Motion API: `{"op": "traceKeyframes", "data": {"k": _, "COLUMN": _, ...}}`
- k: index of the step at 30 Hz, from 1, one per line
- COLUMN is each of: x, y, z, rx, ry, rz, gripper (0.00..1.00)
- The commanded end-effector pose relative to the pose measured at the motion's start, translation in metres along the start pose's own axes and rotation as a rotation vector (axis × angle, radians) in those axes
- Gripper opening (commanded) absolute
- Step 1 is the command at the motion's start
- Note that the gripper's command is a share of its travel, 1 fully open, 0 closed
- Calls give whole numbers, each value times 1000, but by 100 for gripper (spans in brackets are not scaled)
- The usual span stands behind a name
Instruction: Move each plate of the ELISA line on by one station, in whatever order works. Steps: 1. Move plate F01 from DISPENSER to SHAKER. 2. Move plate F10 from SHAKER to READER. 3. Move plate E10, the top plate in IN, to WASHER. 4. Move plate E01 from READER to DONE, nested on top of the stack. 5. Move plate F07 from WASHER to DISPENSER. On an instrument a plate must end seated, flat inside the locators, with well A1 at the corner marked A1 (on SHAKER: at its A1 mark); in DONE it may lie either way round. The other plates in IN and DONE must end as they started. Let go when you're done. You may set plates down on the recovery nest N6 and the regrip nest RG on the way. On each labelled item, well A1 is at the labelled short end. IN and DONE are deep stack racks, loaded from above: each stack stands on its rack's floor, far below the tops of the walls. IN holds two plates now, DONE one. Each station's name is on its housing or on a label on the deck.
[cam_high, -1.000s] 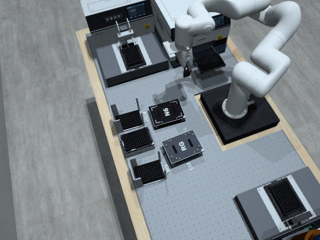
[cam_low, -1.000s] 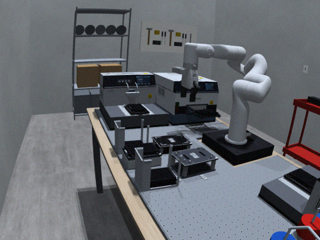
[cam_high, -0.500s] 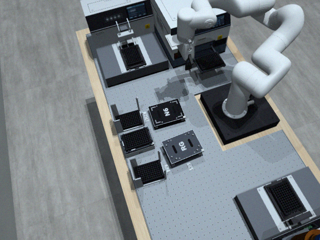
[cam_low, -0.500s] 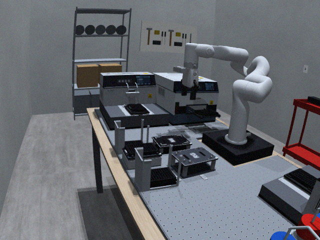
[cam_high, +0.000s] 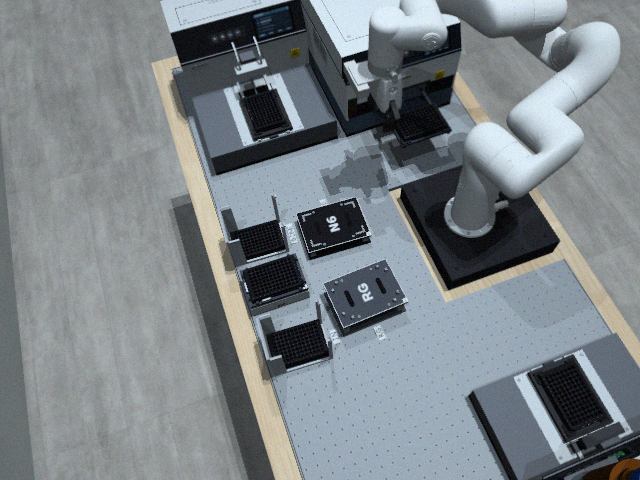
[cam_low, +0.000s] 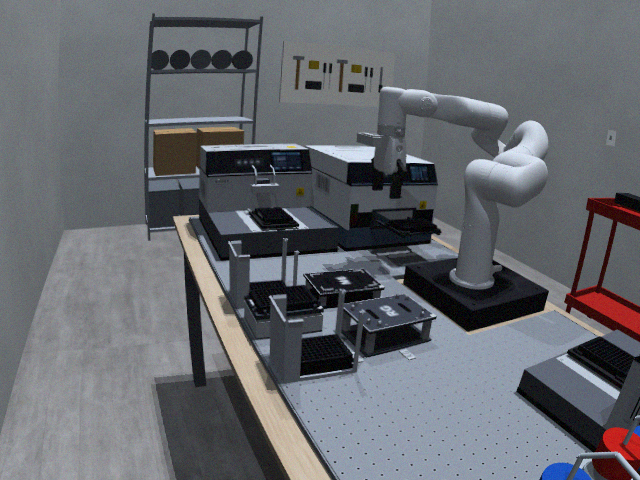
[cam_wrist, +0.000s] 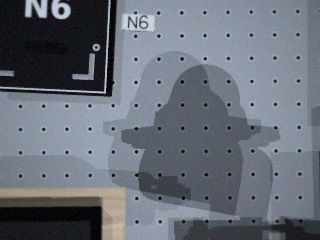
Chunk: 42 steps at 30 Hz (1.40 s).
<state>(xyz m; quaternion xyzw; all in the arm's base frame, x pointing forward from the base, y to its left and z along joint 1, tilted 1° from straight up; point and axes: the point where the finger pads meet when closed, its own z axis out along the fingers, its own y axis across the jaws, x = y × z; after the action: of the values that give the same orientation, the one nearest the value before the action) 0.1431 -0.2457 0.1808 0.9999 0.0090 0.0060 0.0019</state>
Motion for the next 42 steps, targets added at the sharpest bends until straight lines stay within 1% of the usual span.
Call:
{"op": "traceKeyframes", "data": {"k": 1, "x": -15, "y": 4, "z": -1, "rx": -3, "ry": 2, "rz": 0, "gripper": 100}}
{"op": "traceKeyframes", "data": {"k": 4, "x": -19, "y": 5, "z": -1, "rx": -3, "ry": 2, "rz": 0, "gripper": 100}}
{"op": "traceKeyframes", "data": {"k": 7, "x": -29, "y": 7, "z": -1, "rx": -3, "ry": 2, "rz": 0, "gripper": 100}}
{"op": "traceKeyframes", "data": {"k": 9, "x": -29, "y": 7, "z": -1, "rx": -3, "ry": 2, "rz": 0, "gripper": 100}}
{"op": "traceKeyframes", "data": {"k": 22, "x": -72, "y": 16, "z": -1, "rx": -3, "ry": 2, "rz": 0, "gripper": 100}}
{"op": "traceKeyframes", "data": {"k": 26, "x": -73, "y": 16, "z": -1, "rx": -3, "ry": 2, "rz": 0, "gripper": 100}}
{"op": "traceKeyframes", "data": {"k": 41, "x": -122, "y": 26, "z": -1, "rx": -3, "ry": 1, "rz": -1, "gripper": 100}}
{"op": "traceKeyframes", "data": {"k": 42, "x": -122, "y": 26, "z": -1, "rx": -3, "ry": 1, "rz": -1, "gripper": 100}}
